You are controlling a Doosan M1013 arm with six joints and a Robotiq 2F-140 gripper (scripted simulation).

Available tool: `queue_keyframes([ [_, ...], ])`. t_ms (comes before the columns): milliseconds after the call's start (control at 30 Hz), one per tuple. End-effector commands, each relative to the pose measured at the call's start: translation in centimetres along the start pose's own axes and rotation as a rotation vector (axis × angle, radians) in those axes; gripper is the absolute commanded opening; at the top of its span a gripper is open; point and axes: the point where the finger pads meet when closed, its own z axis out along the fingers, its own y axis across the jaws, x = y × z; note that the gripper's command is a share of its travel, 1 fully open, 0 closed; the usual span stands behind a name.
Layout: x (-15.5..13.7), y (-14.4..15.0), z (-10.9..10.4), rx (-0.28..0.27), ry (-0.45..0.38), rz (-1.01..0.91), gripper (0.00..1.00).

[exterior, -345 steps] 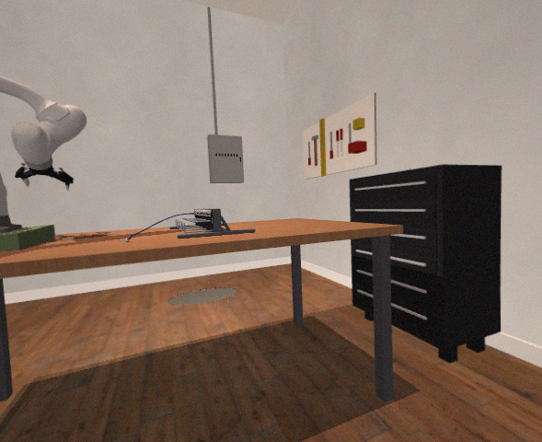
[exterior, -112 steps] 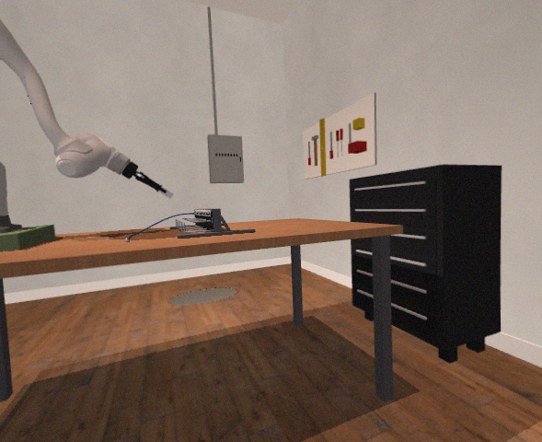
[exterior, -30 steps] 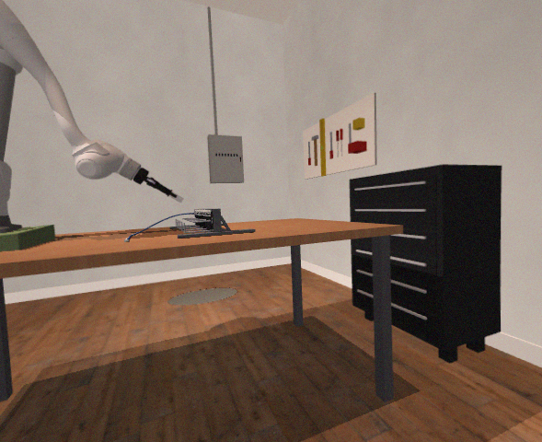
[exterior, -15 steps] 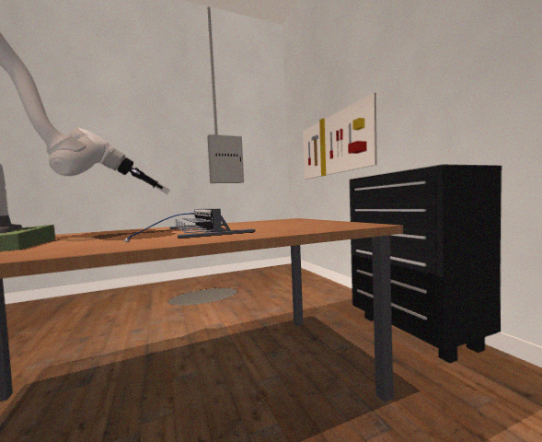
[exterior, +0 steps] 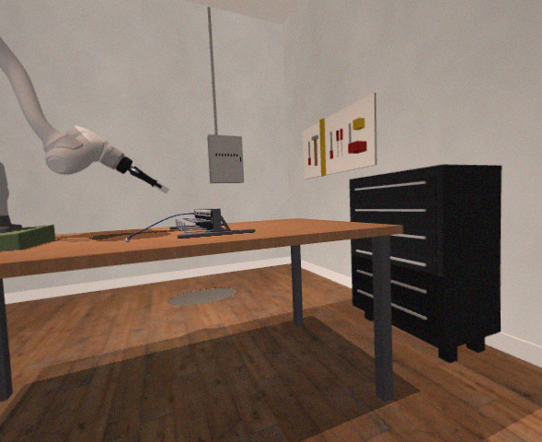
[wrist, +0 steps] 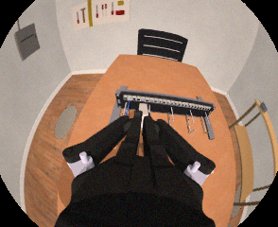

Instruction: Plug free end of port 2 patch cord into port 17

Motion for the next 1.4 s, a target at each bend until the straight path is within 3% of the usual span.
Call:
queue_keyframes([
  [0,-0.4,1.9,-0.2,0.003,-0.003,0.003,0.0],
  [300,-0.4,6.3,-0.2,0.003,-0.003,0.003,0.0],
  [633,-0.4,8.1,-0.2,0.003,-0.003,0.003,0.0],
  [1000,-0.4,8.3,0.1,0.003,-0.003,0.003,0.0],
  [1167,-0.5,8.3,1.9,0.003,-0.003,0.003,0.0],
  [1367,-0.5,8.3,6.4,0.003,-0.003,0.003,0.0],
])
